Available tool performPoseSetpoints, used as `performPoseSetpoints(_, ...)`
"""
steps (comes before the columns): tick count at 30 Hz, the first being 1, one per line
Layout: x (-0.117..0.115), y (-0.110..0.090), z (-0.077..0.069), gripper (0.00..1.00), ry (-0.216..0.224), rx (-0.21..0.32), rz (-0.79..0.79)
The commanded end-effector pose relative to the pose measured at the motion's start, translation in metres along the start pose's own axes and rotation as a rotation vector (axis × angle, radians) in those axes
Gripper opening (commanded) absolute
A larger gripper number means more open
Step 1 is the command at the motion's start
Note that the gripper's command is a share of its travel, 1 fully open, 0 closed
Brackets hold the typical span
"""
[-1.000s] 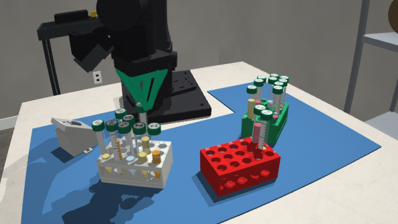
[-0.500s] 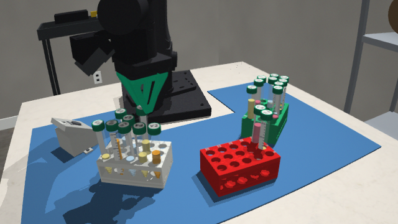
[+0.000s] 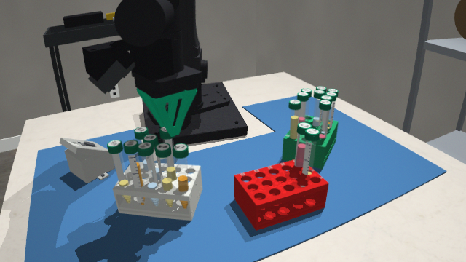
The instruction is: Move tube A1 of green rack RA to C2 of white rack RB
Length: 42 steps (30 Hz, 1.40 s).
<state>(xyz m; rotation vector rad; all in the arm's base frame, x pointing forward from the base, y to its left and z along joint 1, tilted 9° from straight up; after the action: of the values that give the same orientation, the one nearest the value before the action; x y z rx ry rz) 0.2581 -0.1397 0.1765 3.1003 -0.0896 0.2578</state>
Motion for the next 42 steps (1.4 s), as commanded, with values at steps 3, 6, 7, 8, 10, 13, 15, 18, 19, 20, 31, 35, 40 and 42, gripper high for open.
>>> performPoseSetpoints(3, -0.001, 0.001, -0.001, 0.00, 0.003, -0.010, 0.001)
performPoseSetpoints(6, -0.001, 0.001, -0.001, 0.00, 0.003, -0.010, 0.001)
performPoseSetpoints(7, -0.001, 0.001, 0.000, 0.00, 0.003, -0.010, 0.001)
performPoseSetpoints(8, -0.001, 0.001, 0.000, 0.00, 0.003, -0.010, 0.001)
performPoseSetpoints(10, -0.001, 0.001, 0.001, 0.00, 0.003, -0.010, 0.001)
performPoseSetpoints(13, -0.001, 0.002, 0.003, 0.00, 0.003, -0.010, 0.001)
performPoseSetpoints(15, -0.001, 0.002, 0.004, 0.00, 0.003, -0.010, 0.001)
performPoseSetpoints(18, -0.002, 0.002, 0.005, 0.00, 0.003, -0.010, 0.001)
performPoseSetpoints(19, -0.002, 0.002, 0.006, 0.00, 0.003, -0.010, 0.001)
performPoseSetpoints(20, -0.002, 0.002, 0.006, 0.00, 0.003, -0.010, 0.001)
performPoseSetpoints(31, -0.002, 0.002, 0.011, 0.00, 0.003, -0.010, 0.001)
performPoseSetpoints(35, -0.002, 0.002, 0.012, 0.00, 0.003, -0.010, 0.001)
performPoseSetpoints(40, -0.002, 0.002, 0.012, 0.00, 0.003, -0.010, 0.000)
performPoseSetpoints(42, -0.002, 0.002, 0.013, 0.00, 0.003, -0.010, 0.000)
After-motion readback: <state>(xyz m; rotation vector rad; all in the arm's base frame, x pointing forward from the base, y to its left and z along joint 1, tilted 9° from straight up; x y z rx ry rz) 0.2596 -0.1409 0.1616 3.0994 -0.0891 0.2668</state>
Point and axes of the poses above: the point where the finger pads meet when closed, its own z axis out along the fingers, its own x axis across the jaws, y = z × x, the point moved 3 cm from there along -z, back along the fingers, and after that the axes turned 11 degrees about z, right-handed, at the moved point
